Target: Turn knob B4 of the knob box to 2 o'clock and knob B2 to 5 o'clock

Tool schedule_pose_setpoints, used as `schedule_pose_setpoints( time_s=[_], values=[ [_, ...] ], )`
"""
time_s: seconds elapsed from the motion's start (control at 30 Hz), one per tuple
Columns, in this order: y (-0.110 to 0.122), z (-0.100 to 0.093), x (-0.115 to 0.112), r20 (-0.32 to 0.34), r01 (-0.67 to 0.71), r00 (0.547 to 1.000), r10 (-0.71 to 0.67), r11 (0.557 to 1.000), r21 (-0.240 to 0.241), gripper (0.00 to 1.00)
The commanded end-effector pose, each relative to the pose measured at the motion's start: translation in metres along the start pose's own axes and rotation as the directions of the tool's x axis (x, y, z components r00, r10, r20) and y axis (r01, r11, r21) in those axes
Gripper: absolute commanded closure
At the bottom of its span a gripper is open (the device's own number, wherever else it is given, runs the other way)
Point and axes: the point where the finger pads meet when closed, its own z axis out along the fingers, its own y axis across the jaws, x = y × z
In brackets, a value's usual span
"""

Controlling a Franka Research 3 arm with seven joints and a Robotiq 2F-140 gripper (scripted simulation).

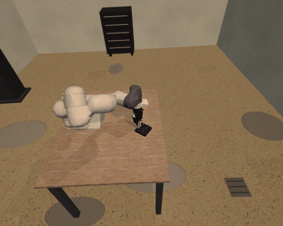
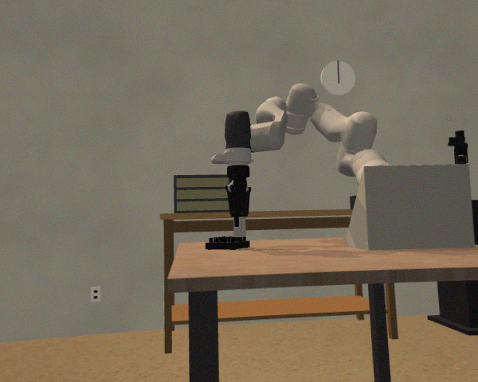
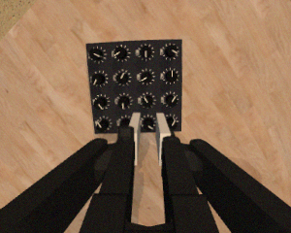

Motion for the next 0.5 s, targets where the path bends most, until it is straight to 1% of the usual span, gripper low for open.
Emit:
schedule_pose_setpoints(
  time_s=[0.0, 0.2, 0.47],
  values=[
    [0.0, -0.011, -0.001, 0.001, 0.004, 1.0, -0.004, 1.0, -0.001, 0.88],
    [0.0, -0.026, -0.001, 0.001, 0.004, 1.0, -0.004, 1.0, -0.001, 0.88],
    [0.0, -0.03, -0.001, 0.001, 0.004, 1.0, -0.004, 1.0, -0.001, 0.88]
  ],
)
